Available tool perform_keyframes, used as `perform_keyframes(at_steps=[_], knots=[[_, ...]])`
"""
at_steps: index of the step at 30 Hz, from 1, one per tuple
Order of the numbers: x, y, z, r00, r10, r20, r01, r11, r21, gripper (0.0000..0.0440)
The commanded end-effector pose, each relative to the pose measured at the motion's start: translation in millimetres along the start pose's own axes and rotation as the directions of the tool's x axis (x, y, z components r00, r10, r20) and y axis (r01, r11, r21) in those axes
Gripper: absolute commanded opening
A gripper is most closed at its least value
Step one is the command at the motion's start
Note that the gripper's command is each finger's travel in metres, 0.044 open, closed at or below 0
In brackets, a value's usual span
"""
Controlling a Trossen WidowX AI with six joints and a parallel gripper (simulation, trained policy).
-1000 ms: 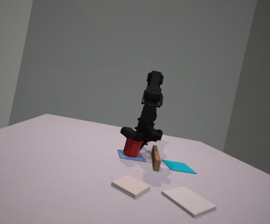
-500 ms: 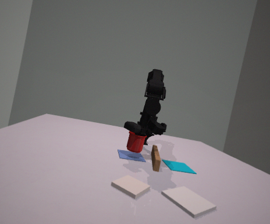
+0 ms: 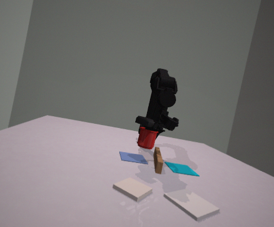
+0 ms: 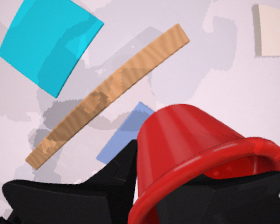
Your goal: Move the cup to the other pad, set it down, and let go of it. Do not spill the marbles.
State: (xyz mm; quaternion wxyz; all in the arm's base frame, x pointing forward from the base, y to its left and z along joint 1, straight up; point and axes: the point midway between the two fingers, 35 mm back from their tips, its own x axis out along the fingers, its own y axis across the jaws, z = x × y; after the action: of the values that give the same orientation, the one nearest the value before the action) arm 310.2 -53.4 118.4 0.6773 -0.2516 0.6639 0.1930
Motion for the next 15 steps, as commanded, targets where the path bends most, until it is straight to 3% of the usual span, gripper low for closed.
perform_keyframes(at_steps=[1,15], knots=[[-7.5,4.4,12.2,1.000,-0.008,0.023,0.008,1.000,-0.014,0.0000],[-18.7,30.1,55.5,0.995,-0.033,0.089,0.040,0.996,-0.077,0.0000]])
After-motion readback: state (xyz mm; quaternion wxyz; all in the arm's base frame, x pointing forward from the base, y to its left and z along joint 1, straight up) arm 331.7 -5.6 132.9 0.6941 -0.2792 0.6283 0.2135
